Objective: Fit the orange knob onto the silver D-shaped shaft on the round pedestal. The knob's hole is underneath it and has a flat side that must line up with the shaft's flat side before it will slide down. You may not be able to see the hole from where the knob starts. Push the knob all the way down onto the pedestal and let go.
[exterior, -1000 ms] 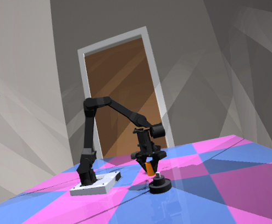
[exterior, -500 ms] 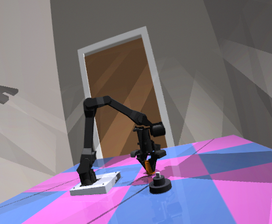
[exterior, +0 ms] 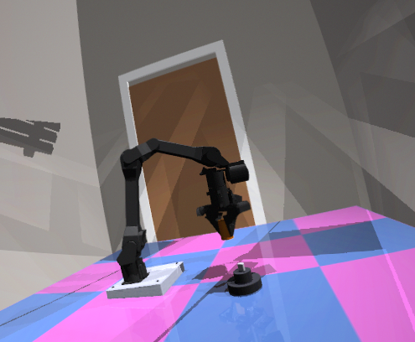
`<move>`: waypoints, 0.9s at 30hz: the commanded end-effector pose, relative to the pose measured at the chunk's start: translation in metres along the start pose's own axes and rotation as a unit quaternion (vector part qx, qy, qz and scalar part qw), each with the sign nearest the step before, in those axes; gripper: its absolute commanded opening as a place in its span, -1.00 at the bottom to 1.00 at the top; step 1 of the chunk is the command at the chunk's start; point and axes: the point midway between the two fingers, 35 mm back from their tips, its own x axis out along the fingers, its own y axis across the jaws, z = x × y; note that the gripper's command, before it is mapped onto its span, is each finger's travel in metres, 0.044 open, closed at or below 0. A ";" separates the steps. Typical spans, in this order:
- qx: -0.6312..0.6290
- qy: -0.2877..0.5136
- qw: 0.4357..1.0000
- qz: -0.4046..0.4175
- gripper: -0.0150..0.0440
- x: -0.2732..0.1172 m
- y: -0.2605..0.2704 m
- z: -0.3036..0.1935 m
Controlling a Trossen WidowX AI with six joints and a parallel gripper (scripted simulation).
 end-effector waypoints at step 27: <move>0.000 -0.003 0.988 -0.156 -0.49 -0.075 0.016 -0.007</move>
